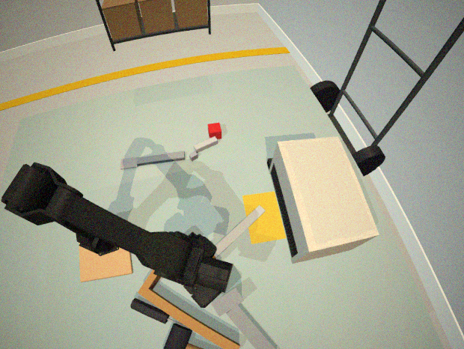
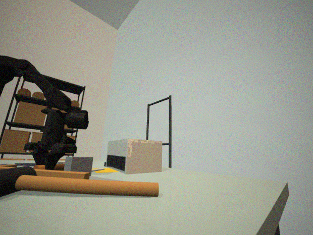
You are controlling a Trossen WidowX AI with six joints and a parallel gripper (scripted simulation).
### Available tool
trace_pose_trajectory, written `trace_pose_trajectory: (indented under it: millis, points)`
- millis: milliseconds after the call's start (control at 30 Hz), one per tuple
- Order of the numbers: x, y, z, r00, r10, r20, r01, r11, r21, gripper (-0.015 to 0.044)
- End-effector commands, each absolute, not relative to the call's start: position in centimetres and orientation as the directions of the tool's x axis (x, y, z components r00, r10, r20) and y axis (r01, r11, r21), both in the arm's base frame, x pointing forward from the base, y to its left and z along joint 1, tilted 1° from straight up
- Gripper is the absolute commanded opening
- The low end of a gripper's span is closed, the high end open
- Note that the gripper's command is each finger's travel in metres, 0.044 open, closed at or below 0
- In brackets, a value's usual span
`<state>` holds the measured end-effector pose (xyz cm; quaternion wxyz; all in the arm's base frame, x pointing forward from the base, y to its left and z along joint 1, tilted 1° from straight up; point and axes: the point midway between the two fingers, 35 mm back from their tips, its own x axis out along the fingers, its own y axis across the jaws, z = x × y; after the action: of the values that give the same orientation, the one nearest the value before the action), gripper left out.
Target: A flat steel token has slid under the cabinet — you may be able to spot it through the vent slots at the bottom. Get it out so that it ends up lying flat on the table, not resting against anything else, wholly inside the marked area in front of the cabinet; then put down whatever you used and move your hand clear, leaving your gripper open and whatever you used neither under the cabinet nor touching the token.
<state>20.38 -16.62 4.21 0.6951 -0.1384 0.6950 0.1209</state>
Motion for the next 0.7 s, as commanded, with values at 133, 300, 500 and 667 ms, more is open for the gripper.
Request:
trace_pose_trajectory:
  millis: [133,300,500,667]
  points:
    - [20.1,-17.6,4.4,0.009,-0.031,-0.999,-0.361,0.932,-0.032,0.0000]
    - [19.9,-18.1,4.5,0.009,-0.031,-0.999,-0.361,0.932,-0.032,0.0000]
    - [19.7,-18.7,4.5,0.009,-0.032,-0.999,-0.361,0.932,-0.033,0.0000]
    - [19.4,-19.2,4.5,0.008,-0.032,-0.999,-0.361,0.932,-0.033,0.0000]
